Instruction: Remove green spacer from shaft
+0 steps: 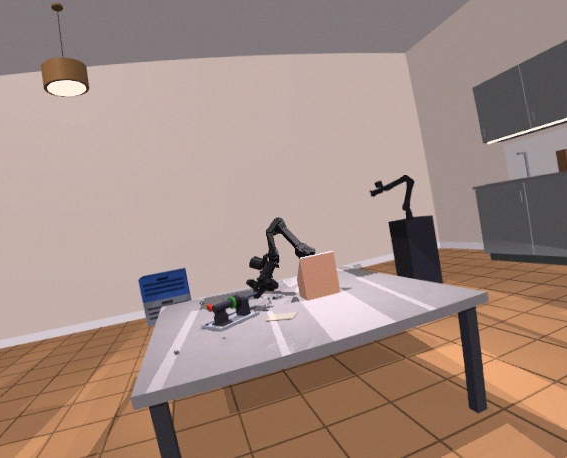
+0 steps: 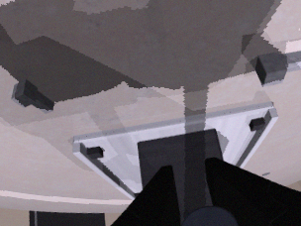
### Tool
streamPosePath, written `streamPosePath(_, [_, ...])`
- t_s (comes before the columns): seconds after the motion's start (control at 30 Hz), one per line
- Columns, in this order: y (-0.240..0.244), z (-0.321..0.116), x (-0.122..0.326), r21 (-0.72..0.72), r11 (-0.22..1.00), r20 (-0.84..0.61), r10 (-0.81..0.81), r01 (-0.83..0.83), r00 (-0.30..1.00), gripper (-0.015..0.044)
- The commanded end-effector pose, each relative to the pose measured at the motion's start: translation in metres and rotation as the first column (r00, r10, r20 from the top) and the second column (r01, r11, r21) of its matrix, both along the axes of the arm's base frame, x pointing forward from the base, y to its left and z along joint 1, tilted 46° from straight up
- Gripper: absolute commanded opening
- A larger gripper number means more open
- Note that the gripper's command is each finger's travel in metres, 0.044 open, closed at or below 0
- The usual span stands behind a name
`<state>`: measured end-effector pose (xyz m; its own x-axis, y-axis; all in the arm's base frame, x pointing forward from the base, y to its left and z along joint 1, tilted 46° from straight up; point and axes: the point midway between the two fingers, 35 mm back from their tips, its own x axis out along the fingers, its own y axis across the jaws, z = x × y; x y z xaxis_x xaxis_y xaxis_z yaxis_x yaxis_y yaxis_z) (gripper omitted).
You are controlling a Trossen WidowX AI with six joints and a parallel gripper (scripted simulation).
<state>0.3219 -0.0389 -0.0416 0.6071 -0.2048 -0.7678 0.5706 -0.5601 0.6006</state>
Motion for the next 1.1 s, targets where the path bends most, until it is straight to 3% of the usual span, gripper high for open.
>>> streamPosePath(0.0, [-0.0005,0.0008,-0.0006,-0.002,1.000,0.000,0.002,-0.002,1.000,0.0000])
streamPosePath(1.07, [-0.0020,0.0021,-0.0036,-0.002,1.000,0.000,0.002,-0.002,1.000,0.0000])
